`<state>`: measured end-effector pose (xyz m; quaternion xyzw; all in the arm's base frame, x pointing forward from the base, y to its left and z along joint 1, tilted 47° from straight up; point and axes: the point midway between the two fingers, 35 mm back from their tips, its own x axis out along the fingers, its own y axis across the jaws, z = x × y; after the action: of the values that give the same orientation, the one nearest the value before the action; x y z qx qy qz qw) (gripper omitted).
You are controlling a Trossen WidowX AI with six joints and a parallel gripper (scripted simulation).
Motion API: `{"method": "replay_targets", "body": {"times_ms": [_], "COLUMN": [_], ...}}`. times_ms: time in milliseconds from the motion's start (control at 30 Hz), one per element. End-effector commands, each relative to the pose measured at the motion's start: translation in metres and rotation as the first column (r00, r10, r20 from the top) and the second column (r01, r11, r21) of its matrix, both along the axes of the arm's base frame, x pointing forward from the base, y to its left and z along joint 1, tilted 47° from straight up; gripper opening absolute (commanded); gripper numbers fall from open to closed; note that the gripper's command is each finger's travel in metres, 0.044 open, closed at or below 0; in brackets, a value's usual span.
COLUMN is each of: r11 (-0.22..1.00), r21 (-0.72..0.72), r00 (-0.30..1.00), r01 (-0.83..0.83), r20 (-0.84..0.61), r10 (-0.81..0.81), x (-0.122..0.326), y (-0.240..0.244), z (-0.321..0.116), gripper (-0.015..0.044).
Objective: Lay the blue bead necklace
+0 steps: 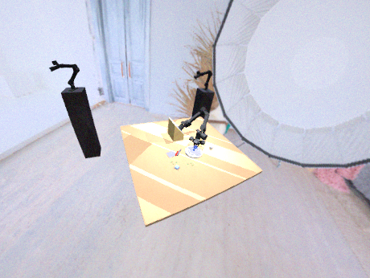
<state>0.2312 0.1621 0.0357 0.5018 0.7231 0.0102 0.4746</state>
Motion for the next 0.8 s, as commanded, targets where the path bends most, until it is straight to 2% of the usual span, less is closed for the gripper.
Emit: {"method": "replay_targets", "body": {"times_ms": [0, 400, 767], "r11": [1.0, 1.0, 1.0], "r21": [0.0, 0.0, 0.0], "r00": [1.0, 1.0, 1.0], "r01": [-0.001, -0.001, -0.001], "r20": [0.001, 0.001, 0.001], "r10": [0.001, 0.001, 0.001], "x": [0.0, 0.0, 0.0], "y": [0.0, 0.0, 0.0], "z": [0.0003, 0.0003, 0.0003], "gripper": [0.008, 0.0, 0.0]}}
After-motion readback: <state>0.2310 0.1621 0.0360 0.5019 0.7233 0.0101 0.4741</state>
